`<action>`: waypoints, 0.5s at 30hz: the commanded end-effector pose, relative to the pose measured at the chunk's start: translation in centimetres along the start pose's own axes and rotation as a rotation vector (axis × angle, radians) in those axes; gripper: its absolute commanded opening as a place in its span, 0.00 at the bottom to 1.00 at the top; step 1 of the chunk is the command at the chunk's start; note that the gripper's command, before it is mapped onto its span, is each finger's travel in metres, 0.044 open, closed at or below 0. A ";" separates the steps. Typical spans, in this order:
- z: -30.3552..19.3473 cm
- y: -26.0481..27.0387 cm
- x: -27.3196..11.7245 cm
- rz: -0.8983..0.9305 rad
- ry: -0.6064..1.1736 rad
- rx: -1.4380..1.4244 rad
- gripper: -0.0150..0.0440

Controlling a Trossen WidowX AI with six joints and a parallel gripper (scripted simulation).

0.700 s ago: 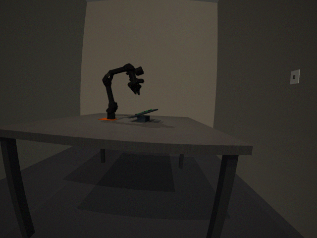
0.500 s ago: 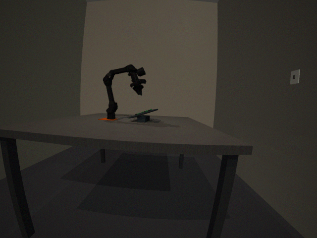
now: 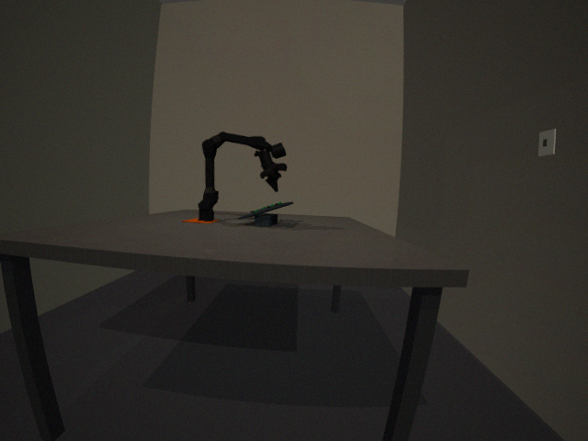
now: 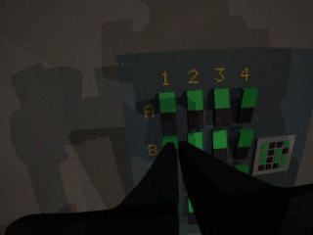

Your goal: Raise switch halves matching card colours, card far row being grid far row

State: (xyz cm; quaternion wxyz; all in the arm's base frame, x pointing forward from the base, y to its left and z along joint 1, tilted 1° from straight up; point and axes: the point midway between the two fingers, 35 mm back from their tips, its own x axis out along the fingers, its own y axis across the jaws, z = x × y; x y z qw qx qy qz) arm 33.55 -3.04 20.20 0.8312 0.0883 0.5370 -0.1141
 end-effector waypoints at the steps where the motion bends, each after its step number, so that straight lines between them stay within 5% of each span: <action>1: -0.5 -0.1 2.7 -0.010 -0.001 0.002 0.25; 15: -0.6 -0.1 4.0 -0.010 -0.003 0.002 0.25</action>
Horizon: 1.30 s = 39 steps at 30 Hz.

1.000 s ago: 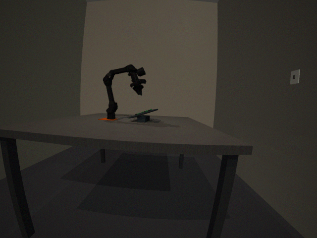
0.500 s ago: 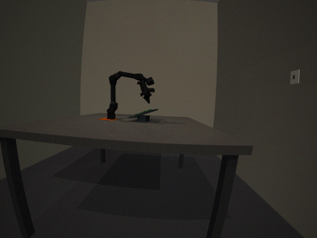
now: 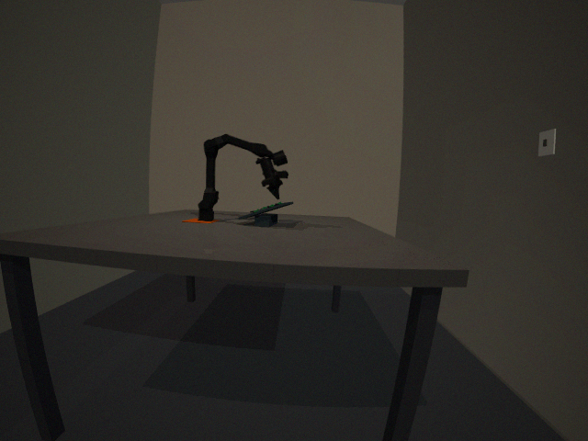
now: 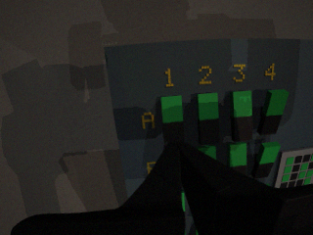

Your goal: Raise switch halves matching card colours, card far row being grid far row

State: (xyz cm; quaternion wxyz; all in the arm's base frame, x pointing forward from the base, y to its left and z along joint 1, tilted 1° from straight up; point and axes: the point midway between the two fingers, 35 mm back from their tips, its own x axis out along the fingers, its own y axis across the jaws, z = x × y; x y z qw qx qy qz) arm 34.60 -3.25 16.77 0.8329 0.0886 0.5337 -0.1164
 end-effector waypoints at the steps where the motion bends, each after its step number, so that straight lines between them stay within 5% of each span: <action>1: -0.2 -0.1 0.6 -0.007 0.005 -0.002 0.25; 39: -0.2 -0.1 1.7 -0.007 0.004 -0.002 0.25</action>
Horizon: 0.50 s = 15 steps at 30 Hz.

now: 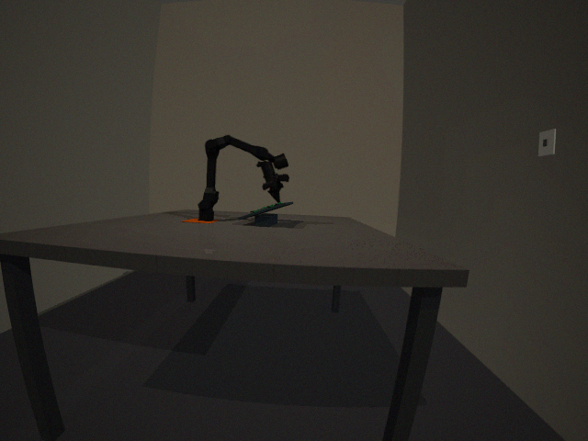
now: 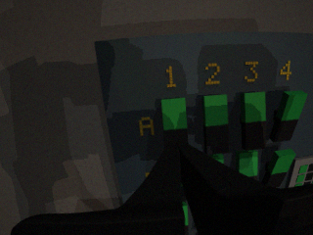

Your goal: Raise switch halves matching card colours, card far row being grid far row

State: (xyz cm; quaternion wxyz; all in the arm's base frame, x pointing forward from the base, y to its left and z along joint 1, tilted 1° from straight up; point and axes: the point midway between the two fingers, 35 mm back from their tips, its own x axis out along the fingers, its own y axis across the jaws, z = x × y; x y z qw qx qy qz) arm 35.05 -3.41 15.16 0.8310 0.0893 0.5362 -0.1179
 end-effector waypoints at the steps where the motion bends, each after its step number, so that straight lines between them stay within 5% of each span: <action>1: 0.0 -0.1 0.1 -0.005 -0.002 -0.004 0.25; 15: 0.0 -0.1 0.3 -0.005 -0.002 -0.004 0.25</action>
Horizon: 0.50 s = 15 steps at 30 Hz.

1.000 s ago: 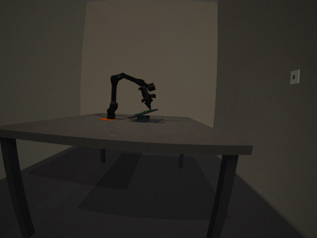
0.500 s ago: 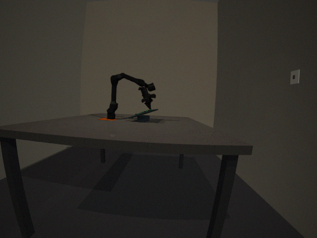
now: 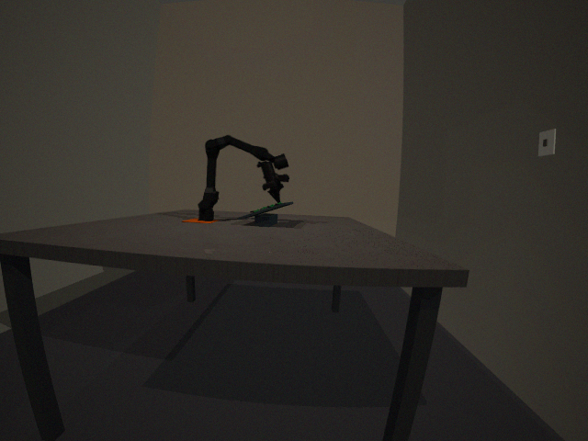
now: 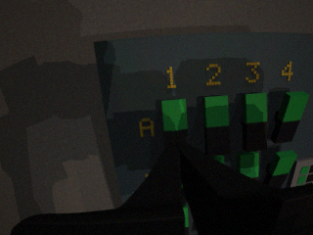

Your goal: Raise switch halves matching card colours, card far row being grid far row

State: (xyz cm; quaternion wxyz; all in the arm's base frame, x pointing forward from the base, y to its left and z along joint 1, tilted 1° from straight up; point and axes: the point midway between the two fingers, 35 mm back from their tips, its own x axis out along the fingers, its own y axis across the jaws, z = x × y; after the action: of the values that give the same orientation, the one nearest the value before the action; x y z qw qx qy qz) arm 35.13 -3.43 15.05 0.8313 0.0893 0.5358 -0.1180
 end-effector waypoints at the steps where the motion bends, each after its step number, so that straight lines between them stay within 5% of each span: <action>1: 0.0 -0.1 0.1 -0.005 -0.001 -0.004 0.25; 15: 0.0 -0.1 0.3 -0.005 -0.001 -0.004 0.25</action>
State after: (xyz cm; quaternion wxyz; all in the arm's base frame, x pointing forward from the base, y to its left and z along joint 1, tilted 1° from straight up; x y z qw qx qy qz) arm 35.17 -3.44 14.89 0.8311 0.0892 0.5361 -0.1180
